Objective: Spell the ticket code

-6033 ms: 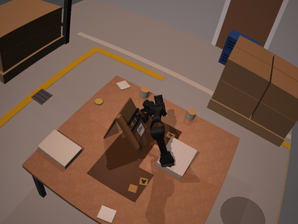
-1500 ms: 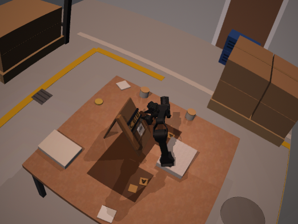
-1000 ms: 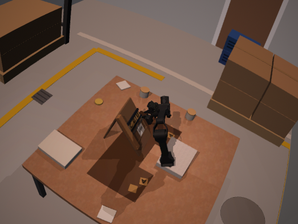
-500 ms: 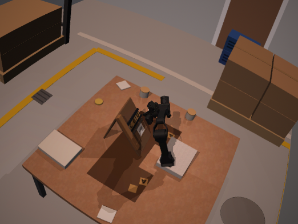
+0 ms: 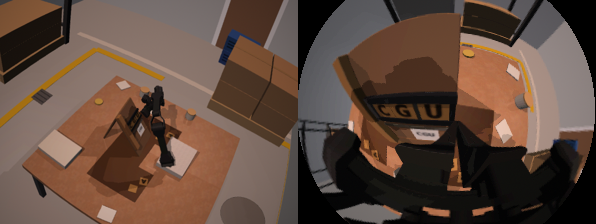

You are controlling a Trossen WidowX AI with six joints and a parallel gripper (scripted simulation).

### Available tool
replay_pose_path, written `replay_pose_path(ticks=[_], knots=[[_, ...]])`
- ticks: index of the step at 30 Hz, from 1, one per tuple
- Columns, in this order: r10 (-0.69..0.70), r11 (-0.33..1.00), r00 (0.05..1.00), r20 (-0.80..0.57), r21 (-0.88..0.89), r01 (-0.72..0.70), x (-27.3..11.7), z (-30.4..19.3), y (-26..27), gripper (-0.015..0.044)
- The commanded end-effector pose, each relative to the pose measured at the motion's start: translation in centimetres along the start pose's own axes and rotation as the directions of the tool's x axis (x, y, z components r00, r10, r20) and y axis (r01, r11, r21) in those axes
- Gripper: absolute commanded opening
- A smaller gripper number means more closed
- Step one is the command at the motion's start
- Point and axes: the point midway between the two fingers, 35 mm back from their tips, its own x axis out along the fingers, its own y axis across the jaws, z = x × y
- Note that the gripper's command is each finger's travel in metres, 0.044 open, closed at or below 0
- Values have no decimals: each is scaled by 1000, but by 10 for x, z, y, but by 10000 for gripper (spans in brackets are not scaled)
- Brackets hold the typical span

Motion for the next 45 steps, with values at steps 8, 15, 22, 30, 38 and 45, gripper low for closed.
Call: replay_pose_path(ticks=[8,15,22,30,38,45], knots=[[18,999,942,-336,-37,-33,0,7,2,0],[19,999,940,-342,-38,-34,2,8,2,0],[19,999,940,-342,-38,-34,7,10,2,0],[19,999,940,-341,-38,-34,11,12,2,0],[19,999,940,-341,-38,-34,14,14,3,0],[19,999,940,-341,-39,-35,18,15,3,0]])
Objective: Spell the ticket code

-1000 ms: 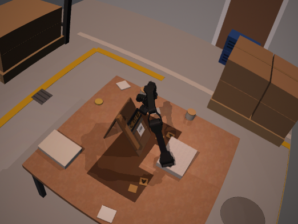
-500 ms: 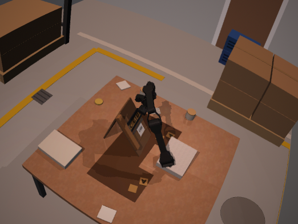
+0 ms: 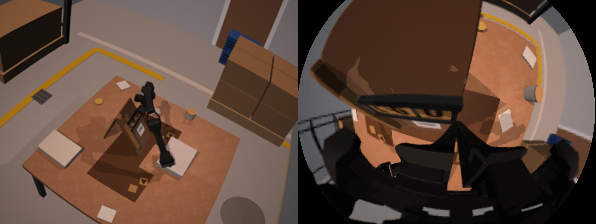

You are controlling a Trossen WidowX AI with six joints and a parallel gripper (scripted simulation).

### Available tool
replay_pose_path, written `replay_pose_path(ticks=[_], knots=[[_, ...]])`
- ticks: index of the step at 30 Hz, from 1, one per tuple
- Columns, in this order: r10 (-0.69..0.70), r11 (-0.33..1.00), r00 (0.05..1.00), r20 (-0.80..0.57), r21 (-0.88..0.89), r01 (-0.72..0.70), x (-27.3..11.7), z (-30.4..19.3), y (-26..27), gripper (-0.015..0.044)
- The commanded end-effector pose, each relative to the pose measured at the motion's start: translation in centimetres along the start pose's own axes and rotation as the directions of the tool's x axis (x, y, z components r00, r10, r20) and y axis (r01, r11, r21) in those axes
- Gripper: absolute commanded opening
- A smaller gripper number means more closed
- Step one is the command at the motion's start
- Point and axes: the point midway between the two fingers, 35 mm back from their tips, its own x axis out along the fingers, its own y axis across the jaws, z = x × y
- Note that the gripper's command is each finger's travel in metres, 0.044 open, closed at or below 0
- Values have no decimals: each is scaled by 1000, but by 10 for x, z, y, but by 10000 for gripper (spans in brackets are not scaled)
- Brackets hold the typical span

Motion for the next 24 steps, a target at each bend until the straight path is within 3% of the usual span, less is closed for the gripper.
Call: replay_pose_path(ticks=[1,24], knots=[[-2,1000,1000,5,0,2,1,3,0,0],[-2,1000,1000,6,0,2,10,10,0,0]])
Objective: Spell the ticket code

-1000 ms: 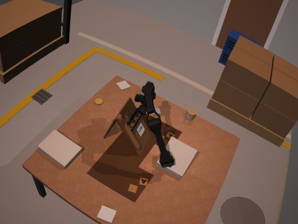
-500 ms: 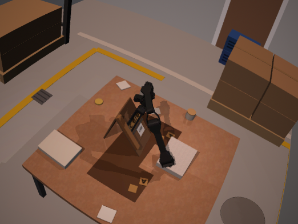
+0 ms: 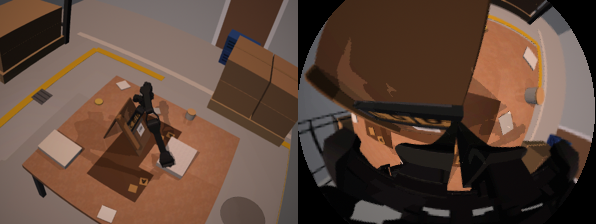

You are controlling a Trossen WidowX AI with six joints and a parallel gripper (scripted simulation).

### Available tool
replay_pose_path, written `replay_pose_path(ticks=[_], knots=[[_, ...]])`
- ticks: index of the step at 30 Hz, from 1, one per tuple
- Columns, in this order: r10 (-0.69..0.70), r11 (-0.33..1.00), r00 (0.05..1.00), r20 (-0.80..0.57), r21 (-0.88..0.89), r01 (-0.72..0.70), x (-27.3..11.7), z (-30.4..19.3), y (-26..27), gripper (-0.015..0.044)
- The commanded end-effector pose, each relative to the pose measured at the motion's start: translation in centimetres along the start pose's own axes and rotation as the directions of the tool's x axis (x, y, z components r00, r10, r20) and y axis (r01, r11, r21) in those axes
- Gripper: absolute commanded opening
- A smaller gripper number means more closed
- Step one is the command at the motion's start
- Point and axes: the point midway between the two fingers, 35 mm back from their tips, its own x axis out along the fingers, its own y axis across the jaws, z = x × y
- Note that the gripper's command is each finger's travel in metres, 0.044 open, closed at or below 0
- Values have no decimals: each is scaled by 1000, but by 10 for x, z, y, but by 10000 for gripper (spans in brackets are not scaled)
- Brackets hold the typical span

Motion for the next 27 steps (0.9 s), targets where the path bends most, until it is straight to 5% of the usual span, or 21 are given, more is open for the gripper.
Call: replay_pose_path(ticks=[1,27], knots=[[-1,1000,1000,5,1,1,1,2,0,0],[0,1000,1000,4,2,0,0,0,7,0]])
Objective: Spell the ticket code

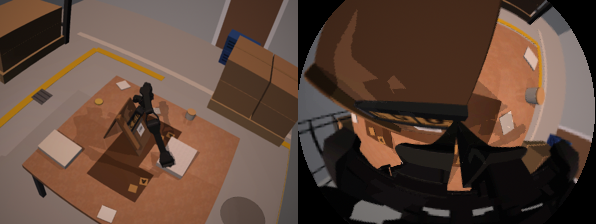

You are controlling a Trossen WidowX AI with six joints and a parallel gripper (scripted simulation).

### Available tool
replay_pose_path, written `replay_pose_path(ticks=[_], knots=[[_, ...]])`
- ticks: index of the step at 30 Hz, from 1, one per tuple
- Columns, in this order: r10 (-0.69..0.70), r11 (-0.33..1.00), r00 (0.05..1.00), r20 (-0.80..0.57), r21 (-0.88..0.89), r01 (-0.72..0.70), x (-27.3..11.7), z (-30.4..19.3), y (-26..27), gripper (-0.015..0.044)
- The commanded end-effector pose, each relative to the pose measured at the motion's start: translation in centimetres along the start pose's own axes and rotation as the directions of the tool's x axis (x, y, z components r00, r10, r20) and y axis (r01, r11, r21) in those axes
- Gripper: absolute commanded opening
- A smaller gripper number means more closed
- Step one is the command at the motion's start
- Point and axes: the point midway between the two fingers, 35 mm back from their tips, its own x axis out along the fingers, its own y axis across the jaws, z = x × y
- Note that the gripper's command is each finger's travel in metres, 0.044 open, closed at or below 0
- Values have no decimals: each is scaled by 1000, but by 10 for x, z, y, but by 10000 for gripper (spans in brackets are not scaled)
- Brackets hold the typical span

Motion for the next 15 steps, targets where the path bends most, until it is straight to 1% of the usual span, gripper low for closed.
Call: replay_pose_path(ticks=[1,15], knots=[[0,1000,1000,4,2,0,-1,1,3,0],[1,1000,1000,4,2,-1,-1,2,9,0]])
